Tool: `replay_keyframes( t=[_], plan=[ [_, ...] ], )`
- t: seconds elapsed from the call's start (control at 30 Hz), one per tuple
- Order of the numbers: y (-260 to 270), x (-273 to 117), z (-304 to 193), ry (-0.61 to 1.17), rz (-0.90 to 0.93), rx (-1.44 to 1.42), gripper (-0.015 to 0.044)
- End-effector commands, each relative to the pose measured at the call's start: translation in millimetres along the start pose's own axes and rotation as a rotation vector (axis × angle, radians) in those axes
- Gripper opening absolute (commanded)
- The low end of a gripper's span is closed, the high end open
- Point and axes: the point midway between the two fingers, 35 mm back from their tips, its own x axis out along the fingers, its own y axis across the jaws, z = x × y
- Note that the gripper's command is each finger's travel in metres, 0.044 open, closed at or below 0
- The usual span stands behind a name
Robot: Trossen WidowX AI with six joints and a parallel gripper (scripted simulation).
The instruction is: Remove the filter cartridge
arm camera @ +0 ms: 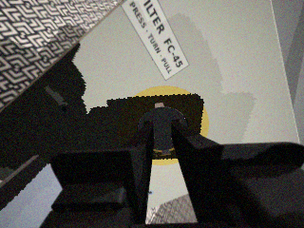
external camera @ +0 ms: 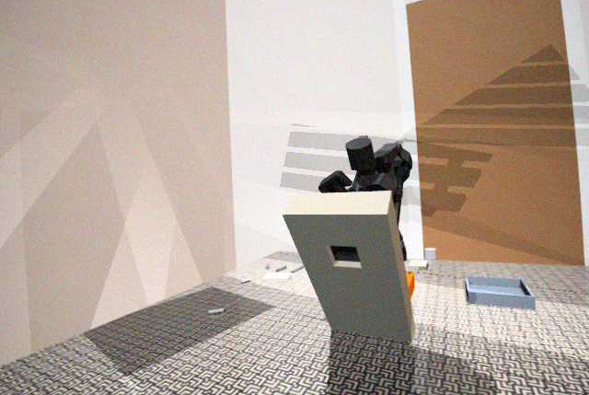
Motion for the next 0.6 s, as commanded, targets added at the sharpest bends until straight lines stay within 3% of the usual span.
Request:
replay_keyframes(
  t=[0.0,0.57],
  plan=[
    [-1.3,8.9,-0.5,0.000,-0.002,0.154,0.0000],
    [-1.3,10.1,-0.5,-0.001,-0.002,0.745,0.0000]
  ],
)
